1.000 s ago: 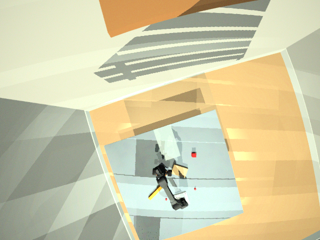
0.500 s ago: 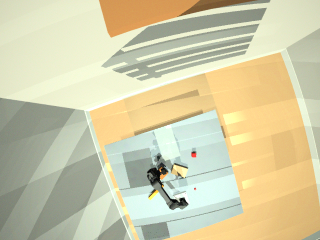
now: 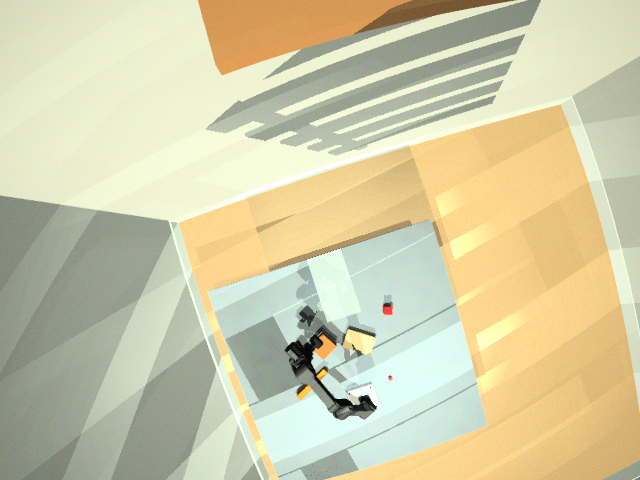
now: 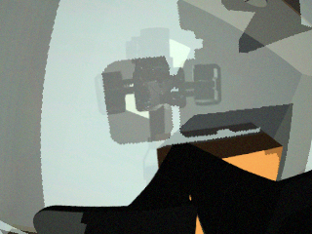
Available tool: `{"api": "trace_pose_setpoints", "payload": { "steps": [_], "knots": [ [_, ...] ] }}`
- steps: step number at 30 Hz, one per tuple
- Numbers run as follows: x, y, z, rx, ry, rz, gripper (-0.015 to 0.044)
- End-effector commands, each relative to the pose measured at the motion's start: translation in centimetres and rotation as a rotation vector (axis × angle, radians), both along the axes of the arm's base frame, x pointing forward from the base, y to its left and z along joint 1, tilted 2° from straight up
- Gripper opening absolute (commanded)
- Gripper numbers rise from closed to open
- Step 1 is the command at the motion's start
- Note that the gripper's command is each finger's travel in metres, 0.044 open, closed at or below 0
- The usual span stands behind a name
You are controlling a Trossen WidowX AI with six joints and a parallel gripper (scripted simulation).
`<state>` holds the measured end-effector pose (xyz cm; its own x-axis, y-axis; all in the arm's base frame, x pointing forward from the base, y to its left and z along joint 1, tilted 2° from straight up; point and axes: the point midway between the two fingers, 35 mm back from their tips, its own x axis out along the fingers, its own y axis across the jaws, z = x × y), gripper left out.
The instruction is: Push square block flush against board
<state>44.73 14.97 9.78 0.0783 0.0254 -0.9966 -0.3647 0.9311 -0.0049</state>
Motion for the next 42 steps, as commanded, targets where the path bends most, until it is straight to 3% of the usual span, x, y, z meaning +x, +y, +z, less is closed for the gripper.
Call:
{"api": "trace_pose_setpoints", "payload": {
  "steps": [1, 4, 42],
  "knots": [
    [0.2, -0.1, -3.4, -0.011, 0.014, 0.014, 0.0000],
    [0.2, -0.1, -5.4, -0.011, 0.014, 0.019, 0.0000],
    [-2.0, -1.1, -5.5, -0.012, 0.016, 0.019, 0.0000]
  ]
}}
